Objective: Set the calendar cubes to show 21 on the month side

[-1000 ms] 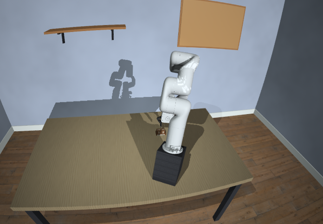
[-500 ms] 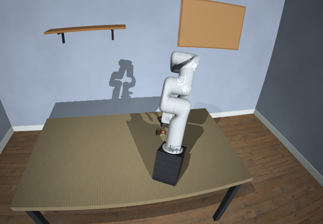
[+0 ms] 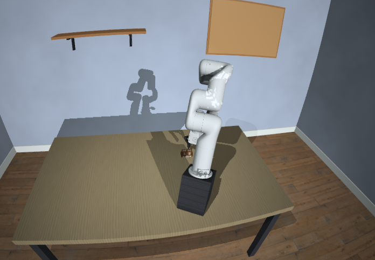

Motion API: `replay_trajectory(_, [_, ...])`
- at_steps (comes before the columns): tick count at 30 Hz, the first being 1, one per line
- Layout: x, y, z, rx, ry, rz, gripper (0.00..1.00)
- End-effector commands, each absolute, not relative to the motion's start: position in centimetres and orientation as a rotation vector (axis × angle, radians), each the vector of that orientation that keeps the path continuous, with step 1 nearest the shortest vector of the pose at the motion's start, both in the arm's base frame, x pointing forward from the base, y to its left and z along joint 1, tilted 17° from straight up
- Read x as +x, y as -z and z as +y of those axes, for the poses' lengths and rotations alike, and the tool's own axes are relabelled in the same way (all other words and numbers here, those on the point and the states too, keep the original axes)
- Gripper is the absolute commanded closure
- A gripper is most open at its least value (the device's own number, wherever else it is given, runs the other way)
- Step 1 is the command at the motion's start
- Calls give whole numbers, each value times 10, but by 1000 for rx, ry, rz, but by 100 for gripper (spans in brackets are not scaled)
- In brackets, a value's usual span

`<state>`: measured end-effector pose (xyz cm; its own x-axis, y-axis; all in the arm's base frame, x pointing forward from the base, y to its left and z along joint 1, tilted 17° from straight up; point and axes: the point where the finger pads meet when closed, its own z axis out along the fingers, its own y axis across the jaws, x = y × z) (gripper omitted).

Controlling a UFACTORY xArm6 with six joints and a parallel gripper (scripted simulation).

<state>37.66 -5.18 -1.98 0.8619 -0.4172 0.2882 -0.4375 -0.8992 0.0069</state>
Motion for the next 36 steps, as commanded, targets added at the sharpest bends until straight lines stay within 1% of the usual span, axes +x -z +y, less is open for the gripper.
replay_trajectory(1, [376, 19, -52, 2947, -450, -769, 0])
replay_trajectory(9, [372, 20, -54, 2884, -462, -1058, 0])
replay_trajectory(19, [362, 23, -58, 2880, -462, -1073, 0])
replay_trajectory(24, [361, 23, -58, 2859, -464, -1150, 0])
replay_trajectory(30, [358, 23, -60, 2757, -470, -1438, 0])
replay_trajectory(36, [347, 26, -64, 2756, -470, -1443, 0])
